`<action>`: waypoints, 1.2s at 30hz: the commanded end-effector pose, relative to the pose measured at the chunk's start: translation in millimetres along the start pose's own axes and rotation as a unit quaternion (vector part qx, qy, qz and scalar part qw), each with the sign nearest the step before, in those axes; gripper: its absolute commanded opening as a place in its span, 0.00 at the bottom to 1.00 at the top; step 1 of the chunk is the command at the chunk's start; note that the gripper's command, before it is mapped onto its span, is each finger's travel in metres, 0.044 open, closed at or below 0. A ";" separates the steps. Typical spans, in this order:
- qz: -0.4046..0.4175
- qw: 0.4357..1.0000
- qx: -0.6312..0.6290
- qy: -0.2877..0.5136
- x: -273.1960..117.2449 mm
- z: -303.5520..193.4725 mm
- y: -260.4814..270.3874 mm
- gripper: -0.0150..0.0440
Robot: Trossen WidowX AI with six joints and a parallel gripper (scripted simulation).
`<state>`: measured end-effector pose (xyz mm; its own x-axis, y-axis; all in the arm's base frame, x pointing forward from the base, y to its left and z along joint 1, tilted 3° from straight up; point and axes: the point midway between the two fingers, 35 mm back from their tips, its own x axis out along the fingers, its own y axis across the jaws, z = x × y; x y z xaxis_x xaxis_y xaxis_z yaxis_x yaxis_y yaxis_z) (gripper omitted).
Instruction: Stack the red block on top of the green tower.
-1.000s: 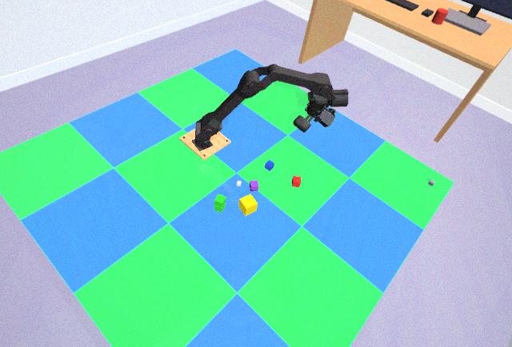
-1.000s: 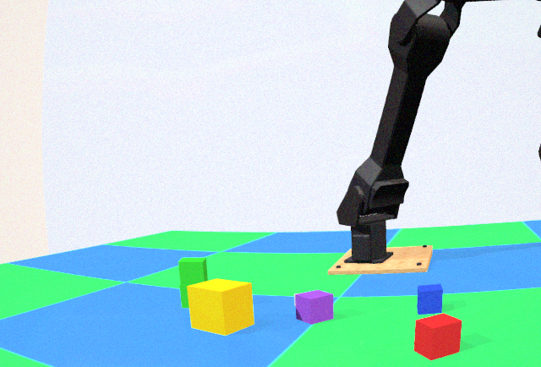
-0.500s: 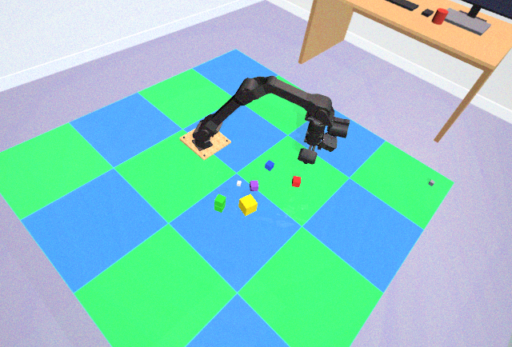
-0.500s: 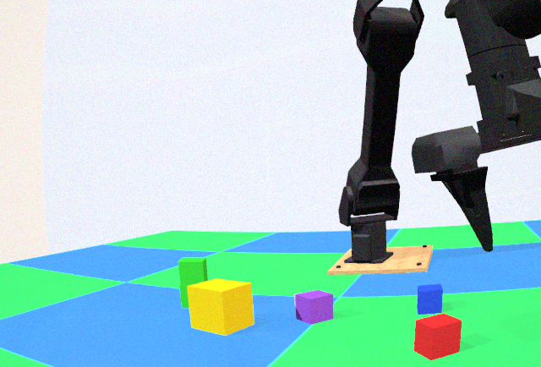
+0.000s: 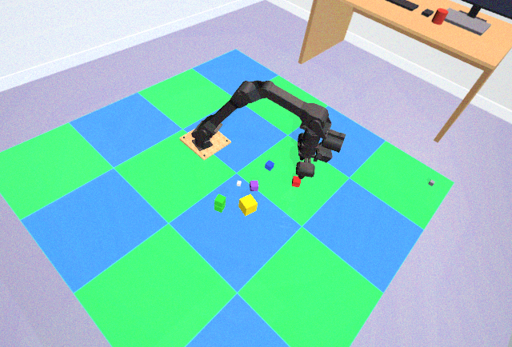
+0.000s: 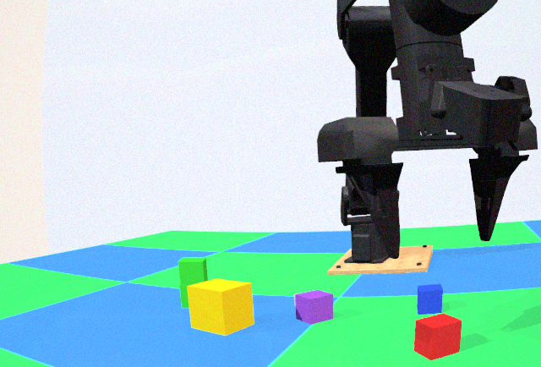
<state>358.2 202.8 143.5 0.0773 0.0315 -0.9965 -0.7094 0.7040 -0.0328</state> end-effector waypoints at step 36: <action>-0.003 1.000 -0.004 0.004 76.4 -1.7 -0.9 1.00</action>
<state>364.8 205.1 75.4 0.0819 0.0303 -0.9962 -0.7132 0.6999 -0.0373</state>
